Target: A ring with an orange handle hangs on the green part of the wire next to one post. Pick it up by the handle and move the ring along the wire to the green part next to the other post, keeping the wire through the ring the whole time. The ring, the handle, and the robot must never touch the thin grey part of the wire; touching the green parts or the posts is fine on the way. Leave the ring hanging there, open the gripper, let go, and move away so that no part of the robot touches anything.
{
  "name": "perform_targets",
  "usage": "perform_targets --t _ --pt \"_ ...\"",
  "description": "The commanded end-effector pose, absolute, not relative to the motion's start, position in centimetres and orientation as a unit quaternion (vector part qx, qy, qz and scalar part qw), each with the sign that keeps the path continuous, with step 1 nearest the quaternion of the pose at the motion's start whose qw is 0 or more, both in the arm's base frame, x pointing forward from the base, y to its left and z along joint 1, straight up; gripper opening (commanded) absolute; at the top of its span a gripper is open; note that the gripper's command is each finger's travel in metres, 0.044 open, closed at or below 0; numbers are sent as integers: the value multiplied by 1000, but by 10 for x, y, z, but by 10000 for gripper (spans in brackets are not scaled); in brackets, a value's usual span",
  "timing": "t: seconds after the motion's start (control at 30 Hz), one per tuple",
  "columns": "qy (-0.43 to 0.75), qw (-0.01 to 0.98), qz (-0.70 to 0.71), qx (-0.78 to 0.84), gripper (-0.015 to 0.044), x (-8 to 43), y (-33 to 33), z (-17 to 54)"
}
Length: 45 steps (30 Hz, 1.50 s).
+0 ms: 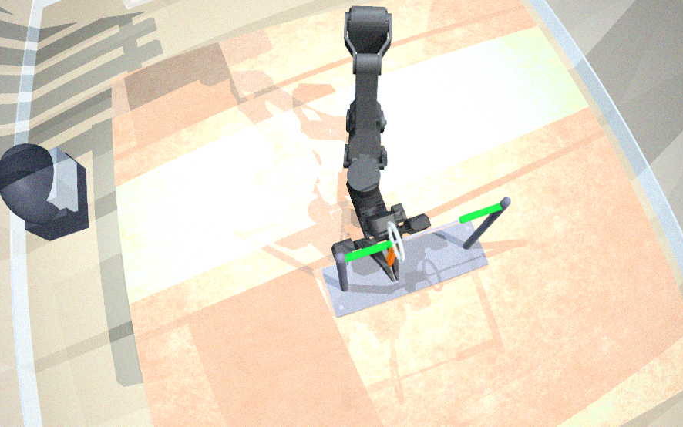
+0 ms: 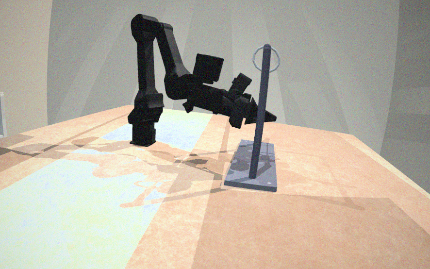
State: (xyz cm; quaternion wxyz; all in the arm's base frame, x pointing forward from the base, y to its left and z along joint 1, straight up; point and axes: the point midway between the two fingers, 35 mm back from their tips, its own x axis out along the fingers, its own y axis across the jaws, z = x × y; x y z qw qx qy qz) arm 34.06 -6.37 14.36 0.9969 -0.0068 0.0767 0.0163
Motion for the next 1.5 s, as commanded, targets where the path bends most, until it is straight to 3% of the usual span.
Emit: perform_targets --t 0.0,1.47 --pt "77 997 15 -5 -150 340 -60 143" --pt "79 997 20 -3 -150 339 -16 143"
